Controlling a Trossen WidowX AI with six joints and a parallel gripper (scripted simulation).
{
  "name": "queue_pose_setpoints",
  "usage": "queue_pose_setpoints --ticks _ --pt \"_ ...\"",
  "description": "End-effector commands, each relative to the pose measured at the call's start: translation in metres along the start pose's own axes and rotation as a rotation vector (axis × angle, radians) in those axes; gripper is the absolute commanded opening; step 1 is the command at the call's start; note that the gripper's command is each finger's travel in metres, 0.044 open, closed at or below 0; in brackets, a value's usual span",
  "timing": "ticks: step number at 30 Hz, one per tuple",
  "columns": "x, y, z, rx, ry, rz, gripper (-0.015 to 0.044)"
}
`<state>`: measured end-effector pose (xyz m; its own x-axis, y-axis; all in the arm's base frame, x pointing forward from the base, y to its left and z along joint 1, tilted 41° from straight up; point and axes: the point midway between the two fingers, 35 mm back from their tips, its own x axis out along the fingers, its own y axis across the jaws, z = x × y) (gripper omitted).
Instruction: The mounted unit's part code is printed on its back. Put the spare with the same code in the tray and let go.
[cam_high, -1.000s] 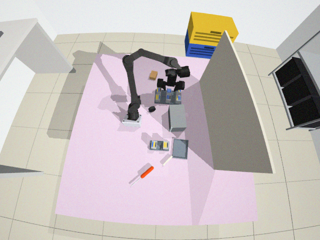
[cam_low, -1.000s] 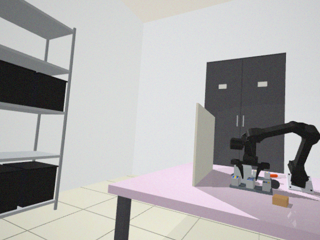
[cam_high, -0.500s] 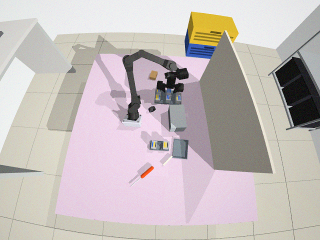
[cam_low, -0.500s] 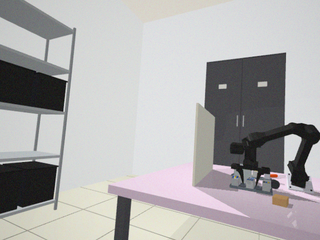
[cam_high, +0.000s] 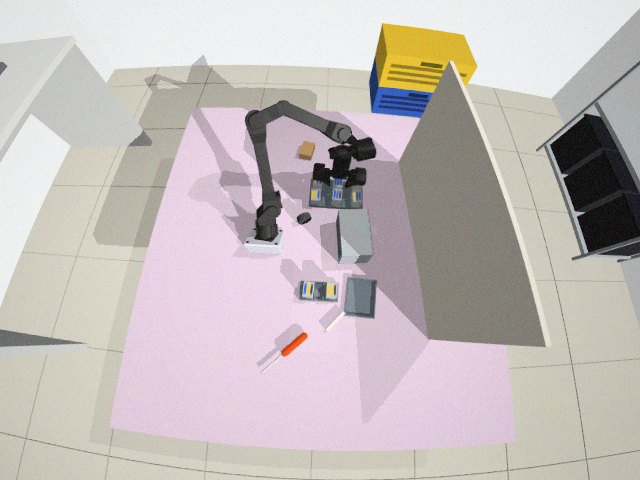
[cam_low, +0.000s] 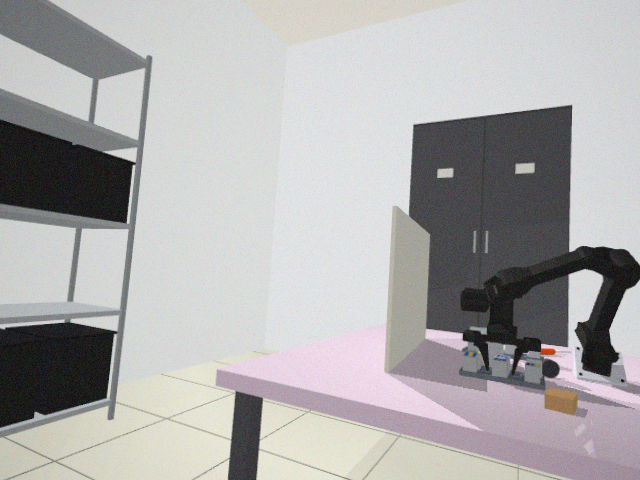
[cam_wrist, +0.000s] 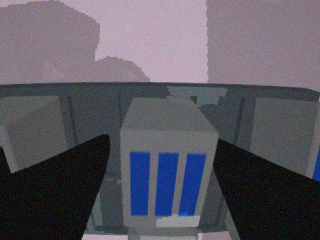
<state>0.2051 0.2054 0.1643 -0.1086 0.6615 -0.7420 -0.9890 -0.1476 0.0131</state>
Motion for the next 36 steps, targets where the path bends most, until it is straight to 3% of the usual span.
queue_pose_setpoints --ticks 1,4,11,15,24,36 --pt "0.0 0.0 0.0 0.0 0.0 0.0 0.0221" --pt "0.0 0.0 0.0 0.0 0.0 0.0 0.0142" --pt "0.0 0.0 0.0 0.0 0.0 0.0 0.0096" --pt "0.0 0.0 0.0 0.0 0.0 0.0 0.0" --pt "-0.003 -0.001 0.0 0.0 0.001 0.0 0.0" --pt "-0.065 -0.002 -0.001 0.003 0.011 0.0 0.0"
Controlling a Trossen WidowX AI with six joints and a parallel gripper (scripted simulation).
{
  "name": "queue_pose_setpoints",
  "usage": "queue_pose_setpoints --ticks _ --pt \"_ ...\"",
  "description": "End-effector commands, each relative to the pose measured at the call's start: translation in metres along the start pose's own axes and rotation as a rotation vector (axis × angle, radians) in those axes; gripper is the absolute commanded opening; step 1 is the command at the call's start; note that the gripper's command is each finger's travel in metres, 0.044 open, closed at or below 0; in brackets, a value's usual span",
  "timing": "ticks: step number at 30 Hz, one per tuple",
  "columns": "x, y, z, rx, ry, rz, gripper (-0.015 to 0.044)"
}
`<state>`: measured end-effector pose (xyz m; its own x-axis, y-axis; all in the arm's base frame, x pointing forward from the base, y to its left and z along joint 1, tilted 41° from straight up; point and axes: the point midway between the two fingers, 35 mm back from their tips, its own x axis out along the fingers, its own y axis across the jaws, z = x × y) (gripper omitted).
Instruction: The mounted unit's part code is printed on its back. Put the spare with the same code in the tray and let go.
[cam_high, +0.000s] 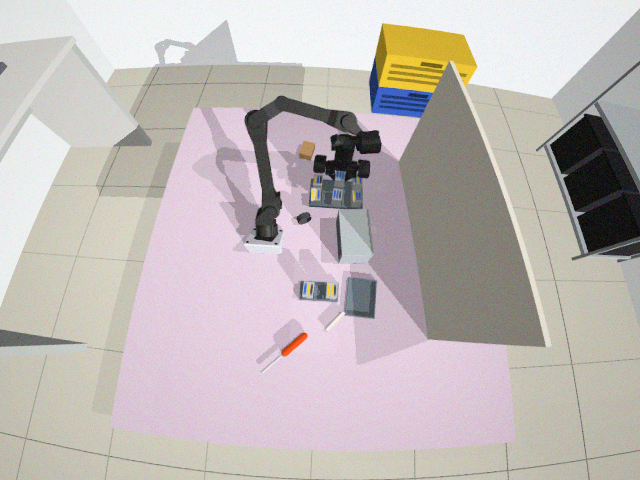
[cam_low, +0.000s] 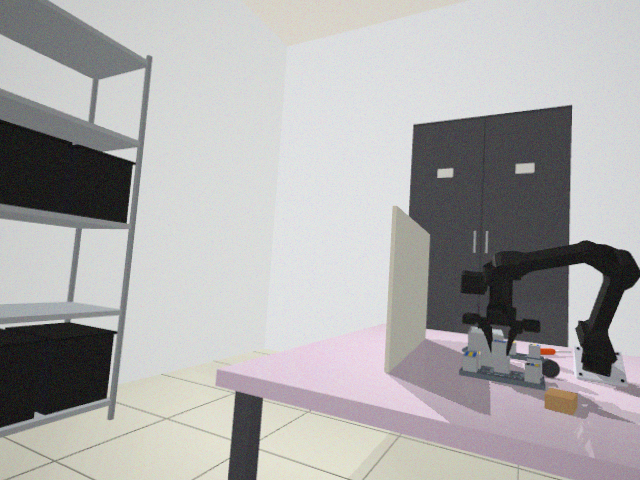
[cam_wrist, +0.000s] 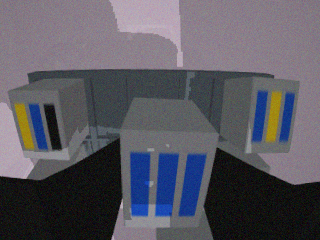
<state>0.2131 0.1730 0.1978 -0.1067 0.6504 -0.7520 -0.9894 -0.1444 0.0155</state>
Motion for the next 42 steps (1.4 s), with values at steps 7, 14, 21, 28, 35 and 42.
queue_pose_setpoints --ticks 7,14,21,28,35,42 --pt "-0.031 0.003 0.001 0.0 -0.006 0.001 0.0" --pt "-0.04 0.001 0.003 -0.003 -0.002 -0.006 0.0" --pt "-0.063 0.001 0.008 -0.013 -0.006 -0.014 0.0" --pt "-0.064 -0.009 0.0 -0.012 0.002 -0.019 0.0" --pt "-0.066 -0.041 -0.032 0.0 0.036 -0.027 0.0" --pt "-0.068 -0.065 -0.069 0.022 0.078 -0.02 0.0"
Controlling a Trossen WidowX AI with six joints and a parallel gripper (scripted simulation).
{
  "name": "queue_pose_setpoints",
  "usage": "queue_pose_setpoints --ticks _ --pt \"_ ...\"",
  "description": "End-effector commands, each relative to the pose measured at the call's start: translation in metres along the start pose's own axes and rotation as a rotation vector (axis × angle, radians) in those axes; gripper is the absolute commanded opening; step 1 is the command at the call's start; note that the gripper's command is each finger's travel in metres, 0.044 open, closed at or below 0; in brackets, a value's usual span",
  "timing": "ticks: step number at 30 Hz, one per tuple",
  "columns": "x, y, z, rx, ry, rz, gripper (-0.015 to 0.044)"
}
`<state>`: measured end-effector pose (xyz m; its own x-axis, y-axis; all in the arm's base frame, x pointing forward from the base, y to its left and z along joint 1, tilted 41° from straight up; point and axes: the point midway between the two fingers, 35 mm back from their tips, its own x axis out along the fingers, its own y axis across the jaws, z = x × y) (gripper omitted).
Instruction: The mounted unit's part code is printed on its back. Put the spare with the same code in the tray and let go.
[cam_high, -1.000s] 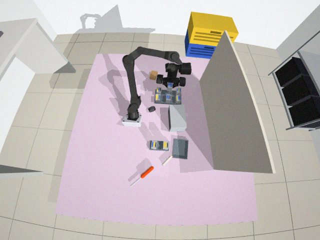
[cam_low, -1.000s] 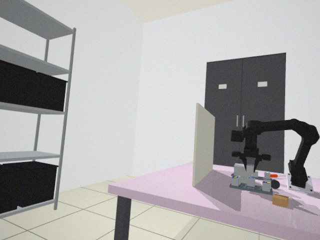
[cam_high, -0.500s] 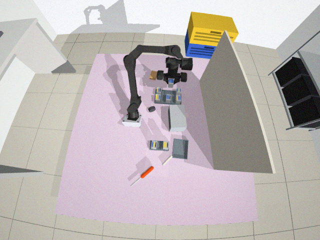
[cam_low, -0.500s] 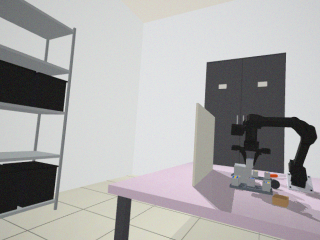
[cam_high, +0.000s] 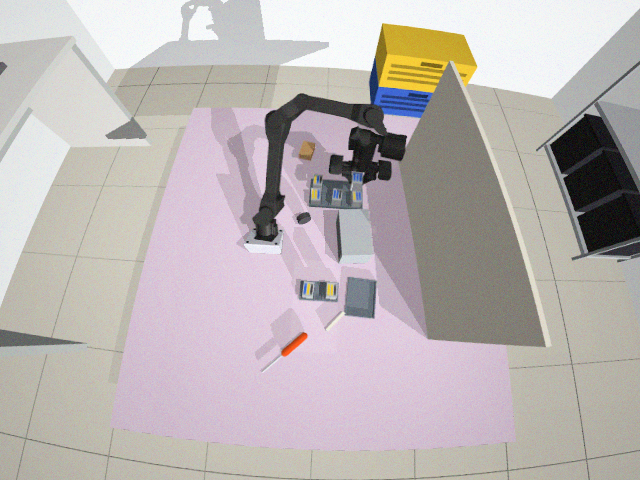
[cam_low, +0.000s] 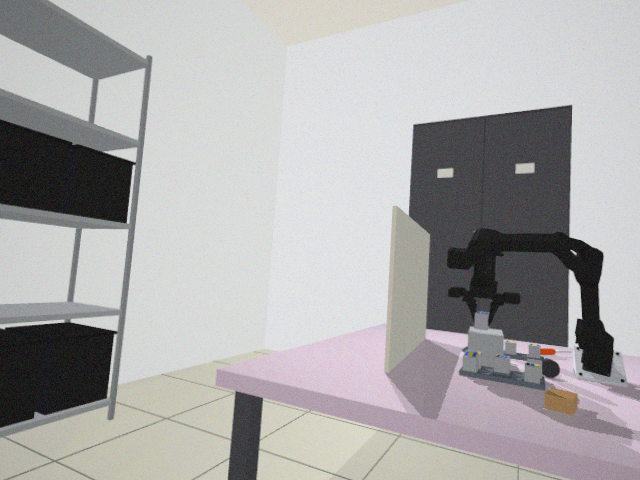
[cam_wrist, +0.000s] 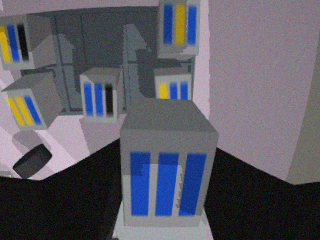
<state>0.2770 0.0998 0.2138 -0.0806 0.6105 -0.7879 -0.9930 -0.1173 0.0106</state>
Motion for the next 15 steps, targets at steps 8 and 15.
queue_pose_setpoints --ticks 8,15 --pt "-0.003 -0.039 -0.061 0.026 0.03 0.003 0.0" --pt "-0.004 -0.057 -0.1 0.031 0.032 0.006 0.0"
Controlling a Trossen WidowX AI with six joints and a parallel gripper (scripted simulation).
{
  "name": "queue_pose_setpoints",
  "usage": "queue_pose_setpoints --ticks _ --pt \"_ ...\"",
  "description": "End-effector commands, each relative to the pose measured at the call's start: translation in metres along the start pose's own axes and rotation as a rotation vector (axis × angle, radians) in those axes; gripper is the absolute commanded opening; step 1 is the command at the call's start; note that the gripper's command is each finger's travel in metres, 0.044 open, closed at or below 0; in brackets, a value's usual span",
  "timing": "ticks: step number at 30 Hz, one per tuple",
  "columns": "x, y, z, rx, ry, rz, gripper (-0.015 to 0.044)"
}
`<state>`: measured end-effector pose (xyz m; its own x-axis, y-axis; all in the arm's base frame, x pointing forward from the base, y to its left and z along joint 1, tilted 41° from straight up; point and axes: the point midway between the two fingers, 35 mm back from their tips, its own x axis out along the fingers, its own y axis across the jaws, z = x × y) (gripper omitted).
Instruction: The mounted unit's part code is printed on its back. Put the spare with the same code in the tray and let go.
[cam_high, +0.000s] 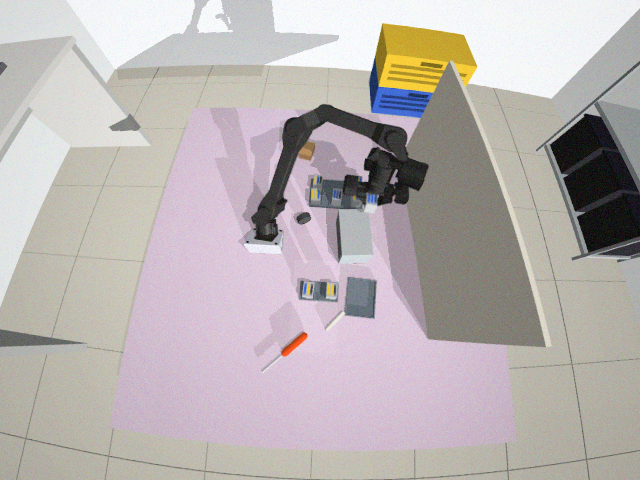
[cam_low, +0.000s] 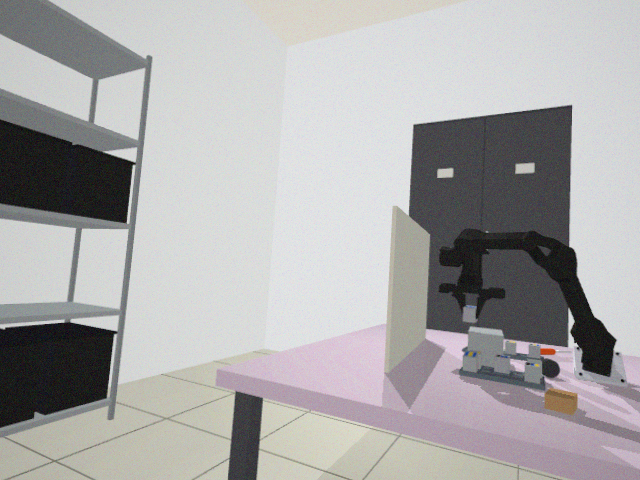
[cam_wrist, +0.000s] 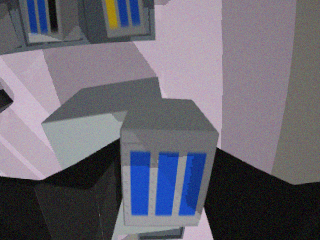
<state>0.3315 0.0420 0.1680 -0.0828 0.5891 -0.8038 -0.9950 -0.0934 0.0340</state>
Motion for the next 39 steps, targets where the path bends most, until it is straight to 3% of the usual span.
queue_pose_setpoints --ticks 1,20,39 --pt "0.0 -0.013 -0.027 -0.003 0.006 0.002 0.0" --pt "0.006 -0.04 -0.146 -0.024 -0.011 0.012 0.0" --pt "0.029 -0.027 -0.27 -0.055 -0.059 0.012 0.0"
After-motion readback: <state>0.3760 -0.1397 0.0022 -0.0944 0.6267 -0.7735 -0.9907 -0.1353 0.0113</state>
